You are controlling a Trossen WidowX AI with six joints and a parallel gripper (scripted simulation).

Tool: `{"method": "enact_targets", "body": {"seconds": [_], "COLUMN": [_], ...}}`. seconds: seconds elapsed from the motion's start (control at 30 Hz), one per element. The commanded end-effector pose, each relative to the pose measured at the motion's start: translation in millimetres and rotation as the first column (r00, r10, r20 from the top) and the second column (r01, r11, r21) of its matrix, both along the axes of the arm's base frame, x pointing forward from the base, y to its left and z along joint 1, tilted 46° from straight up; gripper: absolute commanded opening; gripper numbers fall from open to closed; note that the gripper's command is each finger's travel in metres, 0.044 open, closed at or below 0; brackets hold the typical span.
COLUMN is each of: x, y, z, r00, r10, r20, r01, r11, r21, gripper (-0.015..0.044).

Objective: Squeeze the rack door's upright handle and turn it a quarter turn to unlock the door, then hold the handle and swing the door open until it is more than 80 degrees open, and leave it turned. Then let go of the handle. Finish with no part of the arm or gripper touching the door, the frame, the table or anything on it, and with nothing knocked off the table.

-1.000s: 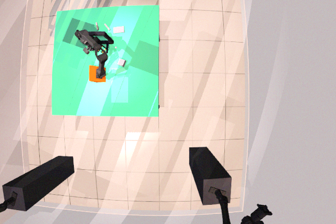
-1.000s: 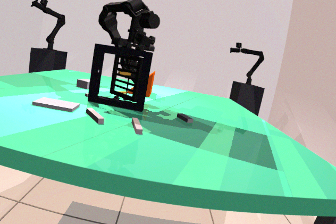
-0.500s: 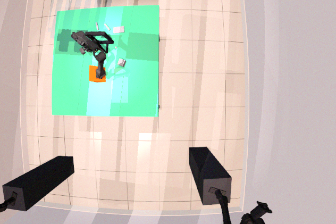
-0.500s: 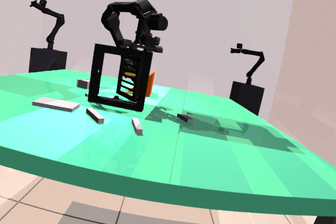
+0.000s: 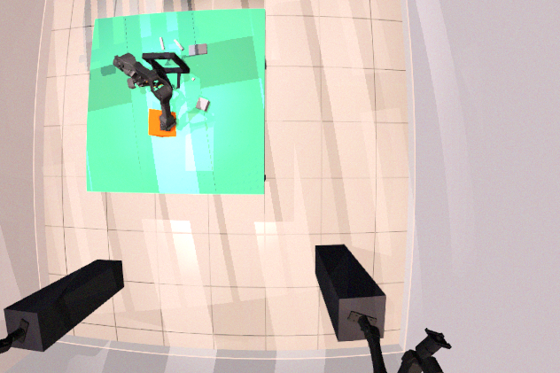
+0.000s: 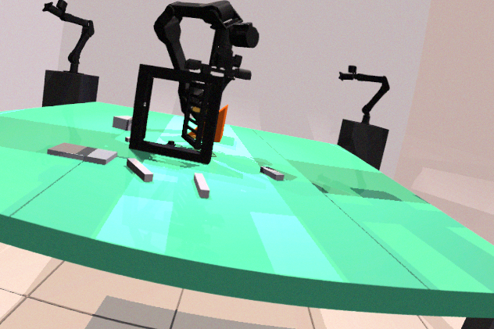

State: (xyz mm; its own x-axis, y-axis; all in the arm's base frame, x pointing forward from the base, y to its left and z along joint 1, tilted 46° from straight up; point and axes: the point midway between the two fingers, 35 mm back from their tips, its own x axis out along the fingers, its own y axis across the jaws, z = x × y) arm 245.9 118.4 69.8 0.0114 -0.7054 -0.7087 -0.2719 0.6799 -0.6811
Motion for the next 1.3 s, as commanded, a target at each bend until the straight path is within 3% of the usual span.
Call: {"method": "enact_targets", "body": {"seconds": [0.0,0.8,1.27], "x": [0.6,14.2,14.8], "y": [6.3,45.3,46.4], "z": [-6.5,-44.2,-45.3], "r00": [0.996,0.872,0.866], "r10": [-0.065,-0.350,-0.357], "r20": [0.062,0.342,0.349], "r01": [0.065,0.346,0.353], "r11": [0.998,0.935,0.932], "r21": [0.005,0.074,0.077], "gripper": [0.0017,0.0017,0.0017]}}
